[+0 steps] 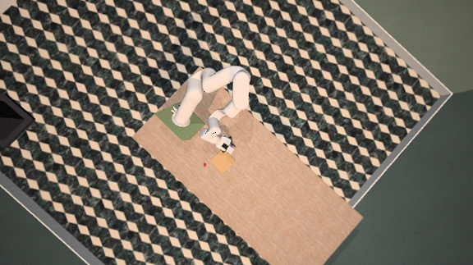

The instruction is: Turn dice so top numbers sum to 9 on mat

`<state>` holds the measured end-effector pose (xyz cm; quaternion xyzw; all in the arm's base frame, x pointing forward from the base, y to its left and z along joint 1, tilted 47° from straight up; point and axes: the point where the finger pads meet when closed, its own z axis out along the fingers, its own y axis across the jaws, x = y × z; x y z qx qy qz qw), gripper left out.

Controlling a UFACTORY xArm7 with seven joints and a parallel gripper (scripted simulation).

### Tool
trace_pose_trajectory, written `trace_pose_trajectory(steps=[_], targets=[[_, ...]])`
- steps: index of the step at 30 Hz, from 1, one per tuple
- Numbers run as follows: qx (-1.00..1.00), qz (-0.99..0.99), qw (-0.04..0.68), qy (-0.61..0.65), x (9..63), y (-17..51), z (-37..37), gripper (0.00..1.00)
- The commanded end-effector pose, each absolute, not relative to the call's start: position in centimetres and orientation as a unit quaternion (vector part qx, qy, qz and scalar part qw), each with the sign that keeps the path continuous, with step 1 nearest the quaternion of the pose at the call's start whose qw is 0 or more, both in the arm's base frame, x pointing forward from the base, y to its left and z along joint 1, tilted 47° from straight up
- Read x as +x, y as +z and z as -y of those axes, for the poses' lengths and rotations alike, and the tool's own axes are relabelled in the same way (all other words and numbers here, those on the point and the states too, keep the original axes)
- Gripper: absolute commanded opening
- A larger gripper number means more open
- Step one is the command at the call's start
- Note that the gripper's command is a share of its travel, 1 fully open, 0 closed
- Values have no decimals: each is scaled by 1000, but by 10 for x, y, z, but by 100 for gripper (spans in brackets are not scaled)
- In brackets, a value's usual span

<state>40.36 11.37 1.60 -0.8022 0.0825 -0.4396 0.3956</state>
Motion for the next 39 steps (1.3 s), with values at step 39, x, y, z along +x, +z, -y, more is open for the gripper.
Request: trace_pose_trajectory(steps=[39], targets=[[-802, -83, 395, -441, 365, 61, -53, 31]])
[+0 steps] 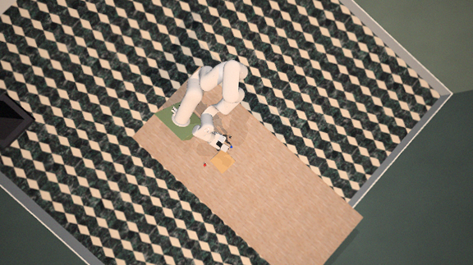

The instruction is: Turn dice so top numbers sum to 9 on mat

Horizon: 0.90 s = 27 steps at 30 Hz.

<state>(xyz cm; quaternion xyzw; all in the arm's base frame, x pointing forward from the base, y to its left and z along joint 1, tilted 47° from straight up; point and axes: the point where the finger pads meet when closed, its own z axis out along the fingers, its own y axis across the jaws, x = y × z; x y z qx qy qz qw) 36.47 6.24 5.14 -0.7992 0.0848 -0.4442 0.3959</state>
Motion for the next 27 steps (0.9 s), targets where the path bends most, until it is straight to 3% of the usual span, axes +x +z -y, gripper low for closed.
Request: trace_pose_trajectory(steps=[1, 17, 27], targets=[[-802, -83, 395, -441, 365, 64, -50, 31], [-806, -58, 427, -406, 375, 79, -50, 31], [-833, 14, 476, -283, 394, 91, -63, 31]])
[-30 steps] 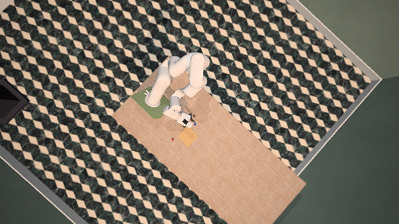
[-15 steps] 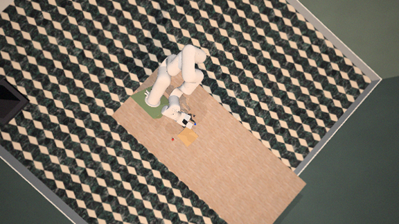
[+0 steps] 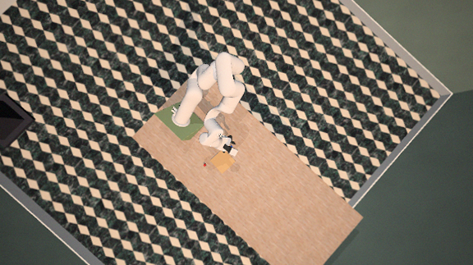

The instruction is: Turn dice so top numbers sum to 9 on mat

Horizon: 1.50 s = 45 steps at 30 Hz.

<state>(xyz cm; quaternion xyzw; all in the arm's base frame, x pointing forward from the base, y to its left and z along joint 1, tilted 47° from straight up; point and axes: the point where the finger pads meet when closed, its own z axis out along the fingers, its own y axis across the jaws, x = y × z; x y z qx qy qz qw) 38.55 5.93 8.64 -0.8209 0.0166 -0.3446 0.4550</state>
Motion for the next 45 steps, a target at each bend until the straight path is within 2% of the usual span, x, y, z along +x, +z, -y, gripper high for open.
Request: trace_pose_trajectory(steps=[1, 8, 18, 26, 27, 45], targets=[[-834, 16, 476, -278, 395, 92, -63, 31], [-855, 46, 472, -211, 400, 94, -60, 31], [-900, 85, 417, -90, 410, 99, -38, 31], [-913, 91, 393, -61, 413, 100, -28, 31], [-913, 91, 393, -61, 413, 100, -28, 100], [-912, 99, 392, -64, 413, 100, -28, 100]])
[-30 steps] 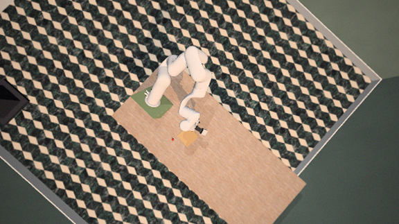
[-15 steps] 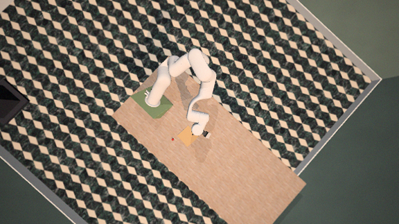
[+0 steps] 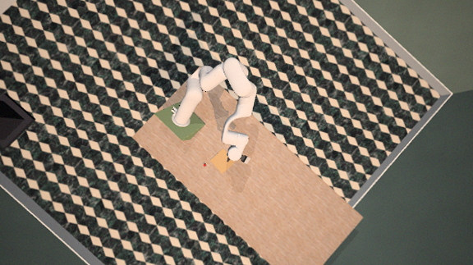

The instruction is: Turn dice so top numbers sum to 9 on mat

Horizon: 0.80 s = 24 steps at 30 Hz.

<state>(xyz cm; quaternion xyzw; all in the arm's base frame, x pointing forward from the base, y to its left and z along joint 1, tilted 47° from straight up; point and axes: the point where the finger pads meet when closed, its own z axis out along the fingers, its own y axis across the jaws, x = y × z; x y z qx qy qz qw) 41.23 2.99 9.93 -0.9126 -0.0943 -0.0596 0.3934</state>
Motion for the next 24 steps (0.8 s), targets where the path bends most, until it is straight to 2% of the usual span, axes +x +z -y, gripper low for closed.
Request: trace_pose_trajectory(steps=[1, 24], targets=[[-912, 103, 392, -65, 413, 100, -28, 100], [-855, 332, 364, -162, 411, 93, -32, 100]])
